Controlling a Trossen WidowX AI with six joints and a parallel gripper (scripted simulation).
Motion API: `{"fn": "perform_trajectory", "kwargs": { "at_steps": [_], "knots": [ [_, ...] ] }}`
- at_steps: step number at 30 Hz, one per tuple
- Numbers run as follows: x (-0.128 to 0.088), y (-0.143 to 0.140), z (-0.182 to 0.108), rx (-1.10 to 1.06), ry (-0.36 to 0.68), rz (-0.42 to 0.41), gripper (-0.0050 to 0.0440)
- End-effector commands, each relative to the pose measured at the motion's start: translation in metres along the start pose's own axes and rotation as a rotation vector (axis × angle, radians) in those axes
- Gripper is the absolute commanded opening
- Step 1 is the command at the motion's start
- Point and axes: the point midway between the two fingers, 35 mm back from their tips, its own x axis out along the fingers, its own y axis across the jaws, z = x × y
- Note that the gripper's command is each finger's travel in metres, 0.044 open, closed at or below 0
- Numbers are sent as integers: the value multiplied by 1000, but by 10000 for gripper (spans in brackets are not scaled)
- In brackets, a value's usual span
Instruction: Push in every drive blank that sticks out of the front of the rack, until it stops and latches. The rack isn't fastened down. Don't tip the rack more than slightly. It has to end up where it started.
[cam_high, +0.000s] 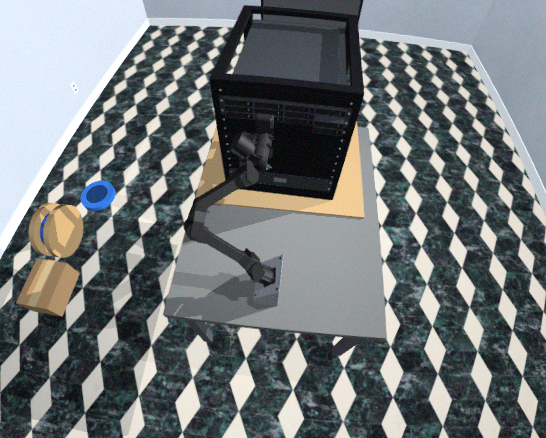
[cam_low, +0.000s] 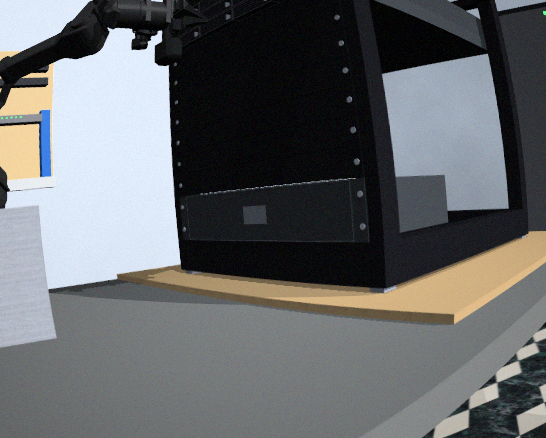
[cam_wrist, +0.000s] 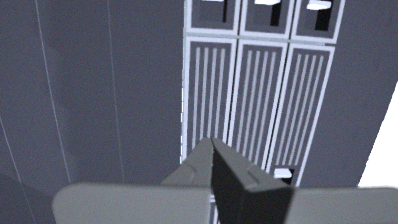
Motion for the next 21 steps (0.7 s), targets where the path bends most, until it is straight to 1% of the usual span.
{"fn": "perform_trajectory", "kwargs": {
  "at_steps": [1,4,21],
  "knots": [
    [5,-7,6,-8,-8,-12,-50],
    [9,-7,6,-8,-8,-12,-50],
    [12,-7,6,-8,-8,-12,-50]
  ]
}}
